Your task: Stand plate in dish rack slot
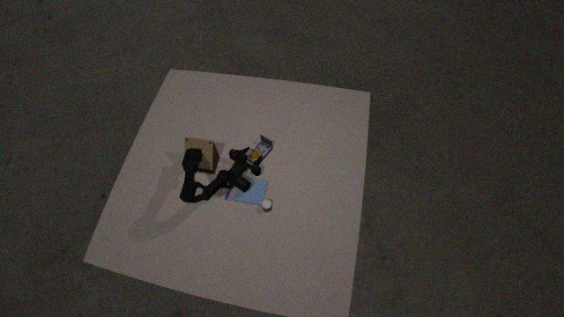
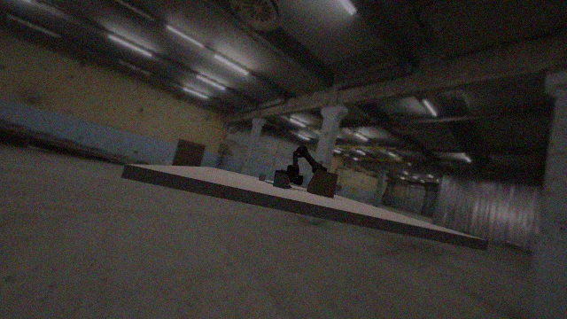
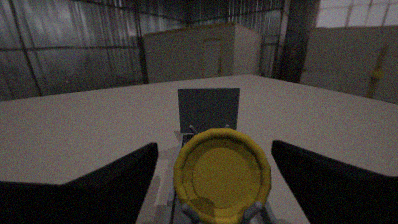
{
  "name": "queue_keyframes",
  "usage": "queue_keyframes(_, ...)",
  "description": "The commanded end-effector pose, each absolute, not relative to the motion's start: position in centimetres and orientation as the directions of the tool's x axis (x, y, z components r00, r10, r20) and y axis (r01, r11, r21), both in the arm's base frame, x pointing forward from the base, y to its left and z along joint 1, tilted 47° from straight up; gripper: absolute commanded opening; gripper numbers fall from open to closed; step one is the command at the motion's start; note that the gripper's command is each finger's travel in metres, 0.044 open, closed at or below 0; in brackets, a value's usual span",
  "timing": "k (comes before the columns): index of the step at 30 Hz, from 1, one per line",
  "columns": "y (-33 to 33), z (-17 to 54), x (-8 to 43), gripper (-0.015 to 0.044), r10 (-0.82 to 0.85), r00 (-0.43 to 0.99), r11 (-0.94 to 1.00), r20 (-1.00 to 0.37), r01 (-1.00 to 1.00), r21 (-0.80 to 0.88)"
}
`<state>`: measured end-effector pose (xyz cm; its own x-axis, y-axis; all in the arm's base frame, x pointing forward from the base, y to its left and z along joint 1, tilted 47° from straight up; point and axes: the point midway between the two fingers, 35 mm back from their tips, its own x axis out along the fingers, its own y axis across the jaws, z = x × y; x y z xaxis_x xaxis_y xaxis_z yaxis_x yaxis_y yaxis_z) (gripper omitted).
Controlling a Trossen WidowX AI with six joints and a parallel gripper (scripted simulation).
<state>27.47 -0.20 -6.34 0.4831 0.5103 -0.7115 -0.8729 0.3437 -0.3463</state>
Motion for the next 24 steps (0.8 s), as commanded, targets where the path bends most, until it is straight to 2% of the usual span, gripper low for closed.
queue_keyframes(1,1.8,-4.0,28.2,0.04,0.507,0.484,0.351,-0.713,-0.871,-0.343)
queue_keyframes(7,7.2,0.9,28.6,0.04,0.52,0.476,0.345,-0.709,-0.876,-0.336)
queue_keyframes(13,7.8,1.5,28.8,0.04,0.522,0.474,0.346,-0.709,-0.877,-0.332)
queue_keyframes(24,8.4,0.6,28.0,0.04,0.395,0.351,0.513,-0.849,-0.851,-0.113)
